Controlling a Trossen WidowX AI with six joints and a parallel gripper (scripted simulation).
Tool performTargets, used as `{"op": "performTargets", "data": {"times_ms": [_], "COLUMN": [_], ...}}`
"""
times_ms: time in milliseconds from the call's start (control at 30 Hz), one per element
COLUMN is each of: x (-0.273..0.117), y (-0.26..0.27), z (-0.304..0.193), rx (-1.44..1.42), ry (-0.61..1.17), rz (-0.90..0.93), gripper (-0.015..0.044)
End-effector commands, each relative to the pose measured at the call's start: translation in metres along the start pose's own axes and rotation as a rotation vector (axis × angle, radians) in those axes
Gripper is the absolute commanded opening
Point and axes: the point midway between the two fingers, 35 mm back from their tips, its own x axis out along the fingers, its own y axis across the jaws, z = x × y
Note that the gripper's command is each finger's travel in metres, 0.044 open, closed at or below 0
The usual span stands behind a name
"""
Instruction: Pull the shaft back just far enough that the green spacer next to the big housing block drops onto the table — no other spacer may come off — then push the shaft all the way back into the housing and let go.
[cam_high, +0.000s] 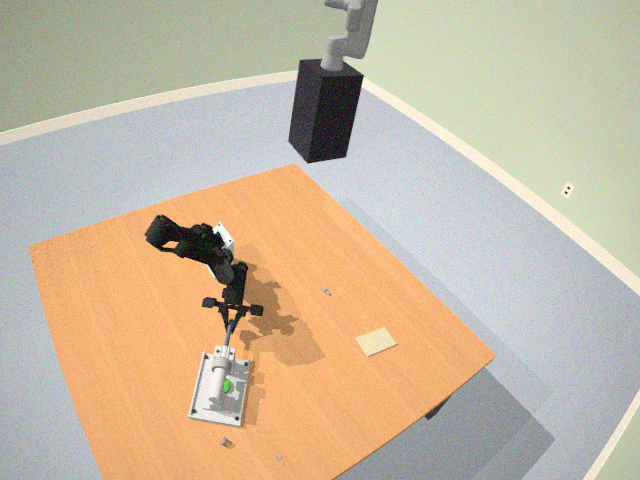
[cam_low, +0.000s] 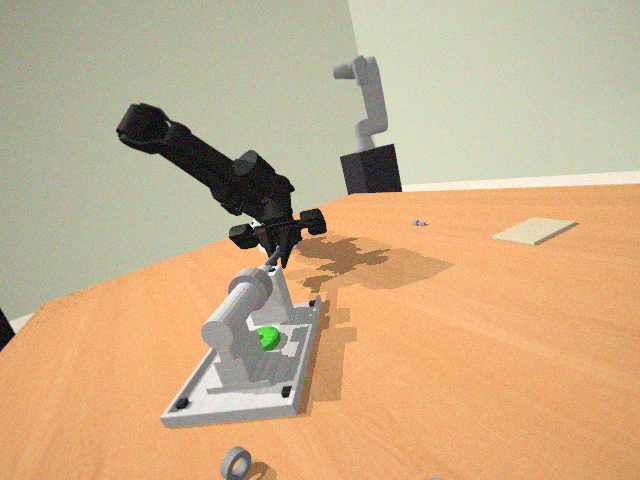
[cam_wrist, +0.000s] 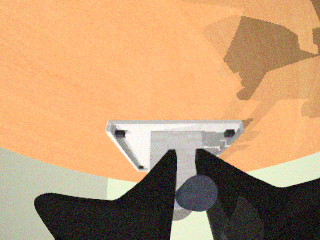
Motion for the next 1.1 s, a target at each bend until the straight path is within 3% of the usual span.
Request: {"op": "performTargets", "data": {"times_ms": [0, 1067], "x": [-0.0004, 0.0014], "y": [-0.0003, -0.0003], "z": [-0.0018, -0.0035], "rx": [0.01, 0.01], "ry": [0.006, 0.006], "rz": [0.0, 0.0], "gripper": [0.0, 0.0]}}
